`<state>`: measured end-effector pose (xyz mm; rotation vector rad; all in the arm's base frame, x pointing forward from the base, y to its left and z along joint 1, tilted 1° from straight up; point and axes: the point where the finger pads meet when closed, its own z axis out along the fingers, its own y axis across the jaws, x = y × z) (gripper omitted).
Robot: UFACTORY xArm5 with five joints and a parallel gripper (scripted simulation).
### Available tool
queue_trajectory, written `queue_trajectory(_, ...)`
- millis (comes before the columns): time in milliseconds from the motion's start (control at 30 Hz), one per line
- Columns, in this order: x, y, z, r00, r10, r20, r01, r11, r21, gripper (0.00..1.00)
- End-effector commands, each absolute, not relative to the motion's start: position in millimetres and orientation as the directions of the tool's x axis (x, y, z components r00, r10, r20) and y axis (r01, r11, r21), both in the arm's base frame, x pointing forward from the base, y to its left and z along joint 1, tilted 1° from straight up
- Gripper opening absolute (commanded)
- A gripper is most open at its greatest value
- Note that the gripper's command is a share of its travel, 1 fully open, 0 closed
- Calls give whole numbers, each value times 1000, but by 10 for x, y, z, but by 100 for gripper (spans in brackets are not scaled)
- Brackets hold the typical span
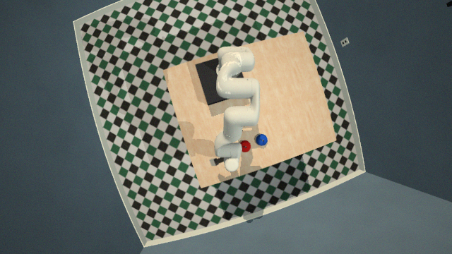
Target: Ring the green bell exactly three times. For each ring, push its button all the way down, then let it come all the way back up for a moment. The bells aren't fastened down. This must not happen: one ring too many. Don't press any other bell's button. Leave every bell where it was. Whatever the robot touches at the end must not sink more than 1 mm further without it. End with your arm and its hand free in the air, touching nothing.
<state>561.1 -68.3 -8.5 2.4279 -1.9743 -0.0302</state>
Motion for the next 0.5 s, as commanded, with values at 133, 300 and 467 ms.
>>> queue_trajectory(133,5617,-685,-70,204,-979,-7,-979,-204,21,0)
queue_trajectory(300,5617,-684,-61,204,-979,-7,-979,-204,21,0)
queue_trajectory(467,5618,-684,-51,204,-979,-7,-979,-204,21,0)
